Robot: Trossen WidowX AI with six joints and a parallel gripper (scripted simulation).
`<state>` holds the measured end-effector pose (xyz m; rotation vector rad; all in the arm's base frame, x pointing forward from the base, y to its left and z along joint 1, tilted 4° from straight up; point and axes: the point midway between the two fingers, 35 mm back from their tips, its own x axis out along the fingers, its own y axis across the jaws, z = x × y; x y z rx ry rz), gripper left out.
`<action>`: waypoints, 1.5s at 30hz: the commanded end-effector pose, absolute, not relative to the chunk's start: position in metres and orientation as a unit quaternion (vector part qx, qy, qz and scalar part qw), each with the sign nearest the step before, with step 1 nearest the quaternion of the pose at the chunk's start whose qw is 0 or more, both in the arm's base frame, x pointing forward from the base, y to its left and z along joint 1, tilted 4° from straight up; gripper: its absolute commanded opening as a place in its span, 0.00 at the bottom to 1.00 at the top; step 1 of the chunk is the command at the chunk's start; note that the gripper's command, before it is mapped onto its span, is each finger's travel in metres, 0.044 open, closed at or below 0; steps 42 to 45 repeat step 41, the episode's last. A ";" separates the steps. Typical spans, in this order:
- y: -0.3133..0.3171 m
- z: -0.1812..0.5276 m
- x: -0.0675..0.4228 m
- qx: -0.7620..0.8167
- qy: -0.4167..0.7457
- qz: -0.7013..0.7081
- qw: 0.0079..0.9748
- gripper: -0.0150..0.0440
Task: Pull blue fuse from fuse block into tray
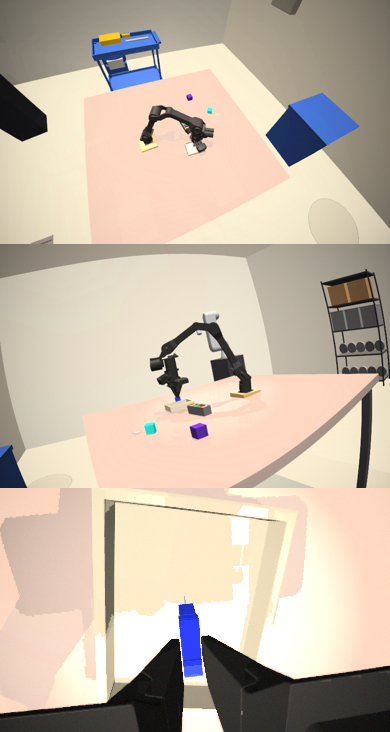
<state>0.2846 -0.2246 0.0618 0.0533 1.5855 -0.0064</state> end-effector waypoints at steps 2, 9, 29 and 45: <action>-0.225 0.062 0.285 0.024 0.712 -0.003 0.702 0.52; -0.225 0.064 0.285 0.024 0.712 -0.003 0.702 0.81; -0.225 0.097 0.285 0.024 0.712 -0.003 0.702 0.81; -0.225 0.097 0.285 0.024 0.712 -0.003 0.702 0.81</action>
